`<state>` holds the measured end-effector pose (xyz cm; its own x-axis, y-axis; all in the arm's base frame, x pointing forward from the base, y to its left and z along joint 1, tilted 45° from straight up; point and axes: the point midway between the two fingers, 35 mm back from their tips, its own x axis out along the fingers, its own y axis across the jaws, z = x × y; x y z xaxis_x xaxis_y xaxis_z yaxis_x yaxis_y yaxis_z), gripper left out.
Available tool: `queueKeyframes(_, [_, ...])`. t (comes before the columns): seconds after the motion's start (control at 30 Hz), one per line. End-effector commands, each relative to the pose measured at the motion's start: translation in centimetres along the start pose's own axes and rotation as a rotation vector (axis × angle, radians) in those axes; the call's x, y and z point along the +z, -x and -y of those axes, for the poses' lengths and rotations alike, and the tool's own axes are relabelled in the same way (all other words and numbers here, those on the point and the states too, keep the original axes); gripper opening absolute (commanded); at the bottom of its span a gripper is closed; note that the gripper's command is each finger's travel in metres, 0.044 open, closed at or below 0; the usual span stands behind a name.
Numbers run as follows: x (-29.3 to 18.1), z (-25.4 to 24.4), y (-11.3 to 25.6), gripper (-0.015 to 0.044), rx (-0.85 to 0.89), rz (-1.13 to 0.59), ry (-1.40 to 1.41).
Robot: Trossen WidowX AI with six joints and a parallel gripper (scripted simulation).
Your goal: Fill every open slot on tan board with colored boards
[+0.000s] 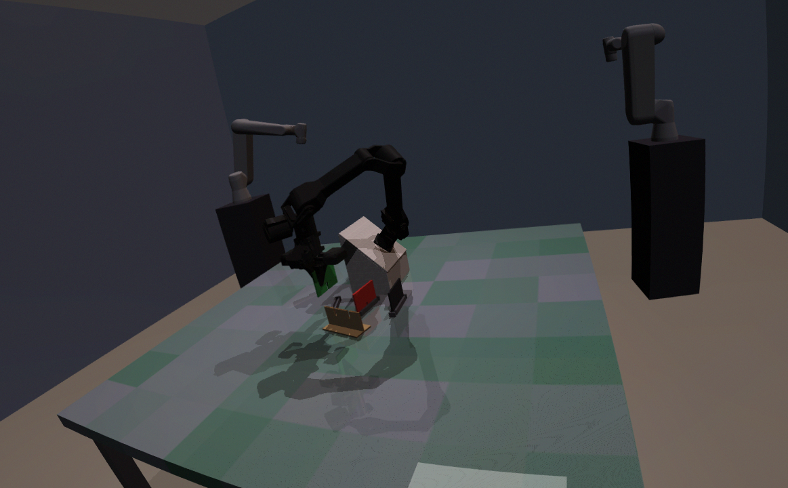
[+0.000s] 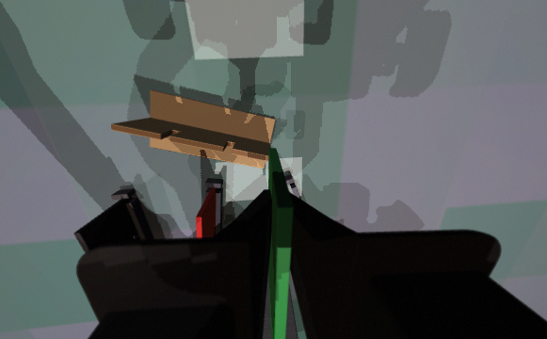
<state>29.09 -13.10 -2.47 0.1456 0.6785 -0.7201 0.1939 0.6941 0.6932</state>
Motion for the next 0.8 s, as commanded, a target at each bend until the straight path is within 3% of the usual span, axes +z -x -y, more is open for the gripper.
queueKeyframes(0.0, [0.9, -0.5, 0.1, 0.0000, 0.004, 0.007, -0.044])
queueKeyframes(0.77, [3.8, -3.0, -1.5, 0.0000, 0.013, 0.005, -0.215])
